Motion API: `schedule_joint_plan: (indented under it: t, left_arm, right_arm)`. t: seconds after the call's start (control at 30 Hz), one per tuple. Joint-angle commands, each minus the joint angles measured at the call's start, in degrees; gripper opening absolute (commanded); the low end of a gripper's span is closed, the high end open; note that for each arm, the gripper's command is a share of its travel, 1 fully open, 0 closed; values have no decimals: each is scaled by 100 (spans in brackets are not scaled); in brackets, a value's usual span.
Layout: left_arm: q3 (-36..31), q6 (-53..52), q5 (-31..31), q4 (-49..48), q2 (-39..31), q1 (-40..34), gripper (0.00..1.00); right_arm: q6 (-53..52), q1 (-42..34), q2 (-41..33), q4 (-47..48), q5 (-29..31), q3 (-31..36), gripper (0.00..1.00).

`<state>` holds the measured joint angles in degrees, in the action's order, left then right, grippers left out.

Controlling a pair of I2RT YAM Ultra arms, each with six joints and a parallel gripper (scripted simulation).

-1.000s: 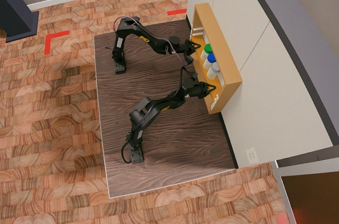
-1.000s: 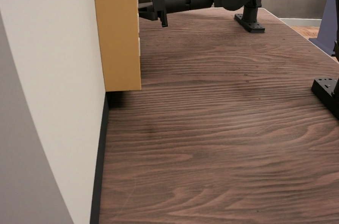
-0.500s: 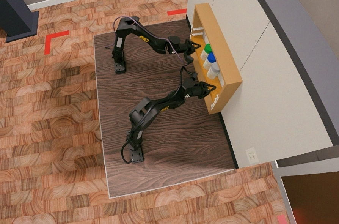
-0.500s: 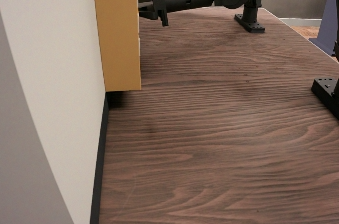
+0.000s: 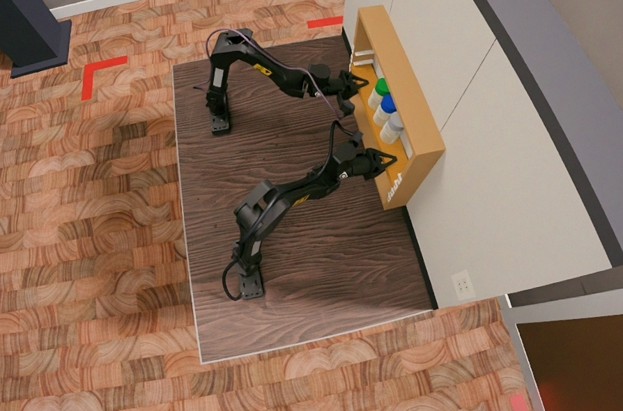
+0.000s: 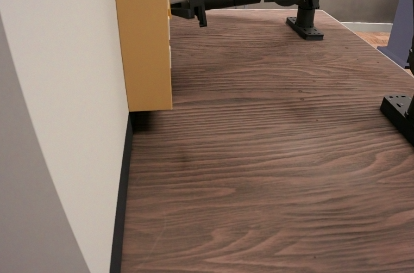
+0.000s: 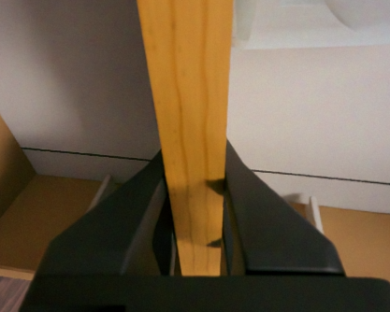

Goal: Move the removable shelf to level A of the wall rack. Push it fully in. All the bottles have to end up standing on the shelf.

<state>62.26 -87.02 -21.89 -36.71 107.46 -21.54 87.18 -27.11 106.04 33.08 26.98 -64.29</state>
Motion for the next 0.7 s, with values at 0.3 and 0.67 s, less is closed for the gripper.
schedule_joint_plan:
  t: [0.3, 0.67]
  left_arm:
    - [-48, -272, -149, -369, -498, -75, 0]
    - [-453, -265, -237, -580, -682, -163, 0]
  right_arm:
    - [255, -94, -510, 411, 206, 84, 0]
    - [244, -203, -697, 604, 319, 478, 0]
